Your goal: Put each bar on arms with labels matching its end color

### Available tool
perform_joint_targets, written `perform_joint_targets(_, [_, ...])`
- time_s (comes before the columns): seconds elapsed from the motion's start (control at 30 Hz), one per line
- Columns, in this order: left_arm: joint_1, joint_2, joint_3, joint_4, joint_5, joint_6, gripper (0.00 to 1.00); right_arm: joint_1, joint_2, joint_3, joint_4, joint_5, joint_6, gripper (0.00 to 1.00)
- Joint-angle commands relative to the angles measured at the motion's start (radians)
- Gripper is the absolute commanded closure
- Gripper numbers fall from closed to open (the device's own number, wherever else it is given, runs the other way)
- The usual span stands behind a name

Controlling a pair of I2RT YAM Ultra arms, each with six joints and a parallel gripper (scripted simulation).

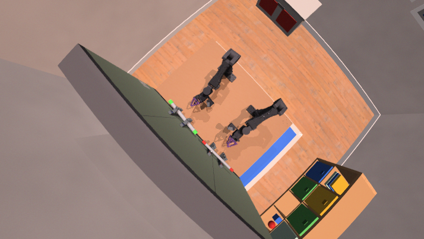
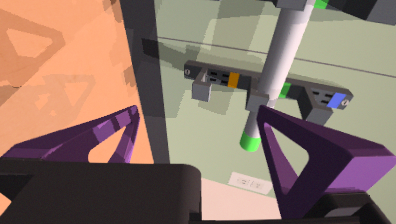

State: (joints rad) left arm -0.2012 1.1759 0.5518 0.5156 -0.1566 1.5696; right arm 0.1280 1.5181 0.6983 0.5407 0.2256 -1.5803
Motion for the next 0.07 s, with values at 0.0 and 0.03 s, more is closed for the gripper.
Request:
perform_joint_targets(0.0, [-0.014,-0.036,-0.009,0.049,-0.005,-0.003,0.00,0.007,-0.034,0.007,0.001,0.006,0.013,0.00])
perform_joint_targets(0.03, [-0.015,-0.037,-0.014,0.053,-0.006,-0.003,0.00,0.007,-0.034,0.007,0.001,0.006,0.013,0.00])
